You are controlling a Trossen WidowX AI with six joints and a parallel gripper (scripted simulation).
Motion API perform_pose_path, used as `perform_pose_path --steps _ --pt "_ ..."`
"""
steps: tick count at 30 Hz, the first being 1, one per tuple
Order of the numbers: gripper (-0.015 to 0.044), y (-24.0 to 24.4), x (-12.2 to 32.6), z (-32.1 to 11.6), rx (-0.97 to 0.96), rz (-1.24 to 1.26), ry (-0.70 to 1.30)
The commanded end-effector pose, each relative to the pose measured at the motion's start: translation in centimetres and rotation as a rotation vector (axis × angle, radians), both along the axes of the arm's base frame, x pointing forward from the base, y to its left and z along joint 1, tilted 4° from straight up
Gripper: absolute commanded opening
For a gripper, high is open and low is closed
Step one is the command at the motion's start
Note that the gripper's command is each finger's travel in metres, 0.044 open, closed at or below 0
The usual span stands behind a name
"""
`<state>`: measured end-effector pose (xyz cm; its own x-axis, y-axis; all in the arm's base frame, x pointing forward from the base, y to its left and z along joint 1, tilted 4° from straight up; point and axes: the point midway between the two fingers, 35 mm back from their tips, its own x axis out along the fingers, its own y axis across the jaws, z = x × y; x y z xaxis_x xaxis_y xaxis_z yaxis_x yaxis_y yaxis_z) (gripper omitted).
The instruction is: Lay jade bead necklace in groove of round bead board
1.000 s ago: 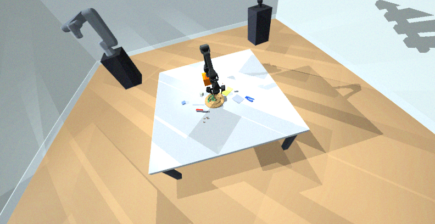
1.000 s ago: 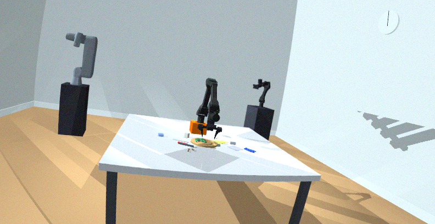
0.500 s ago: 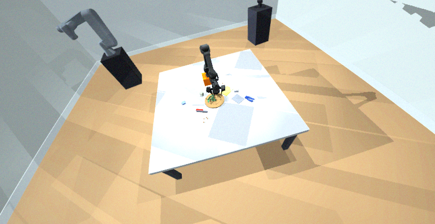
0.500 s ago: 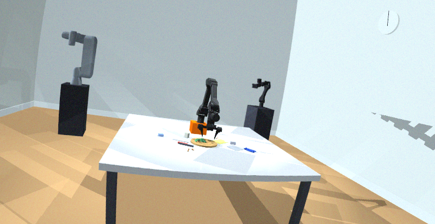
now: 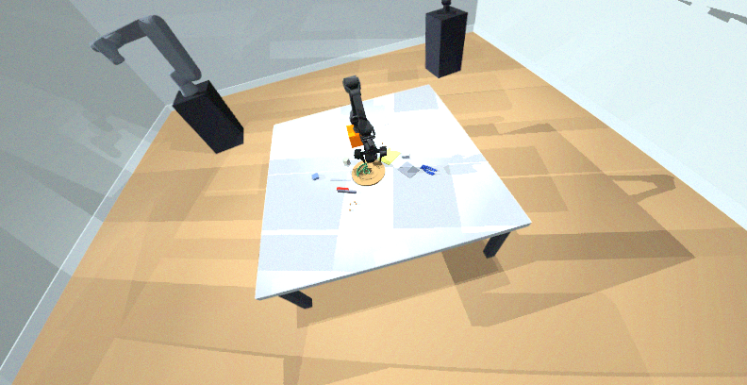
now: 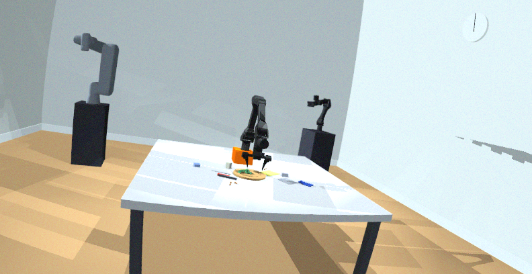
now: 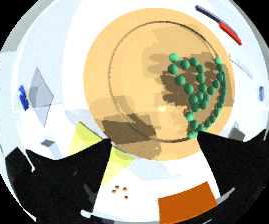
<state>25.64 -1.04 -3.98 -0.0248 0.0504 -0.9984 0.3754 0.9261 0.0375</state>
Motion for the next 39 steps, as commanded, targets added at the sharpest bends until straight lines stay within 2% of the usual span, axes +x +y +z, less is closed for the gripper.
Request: perform_pose_path --steps 1,16,19,28,31,39 --pt "0.0440 -0.1 0.0 0.0 -0.005 -0.005 0.001" --pt "0.0440 -0.1 0.0 0.0 -0.005 -0.005 0.001" --pt "0.0361 -1.1 0.5 0.3 -0.008 -0.102 0.005" --pt "0.0125 -7.8 2.2 2.2 -0.027 -0.691 0.030" --pt "0.0120 -9.0 2.3 2.5 -0.030 -0.788 0.034" --pt "0.0120 -9.0 2.3 1.8 -0.030 -0.788 0.034"
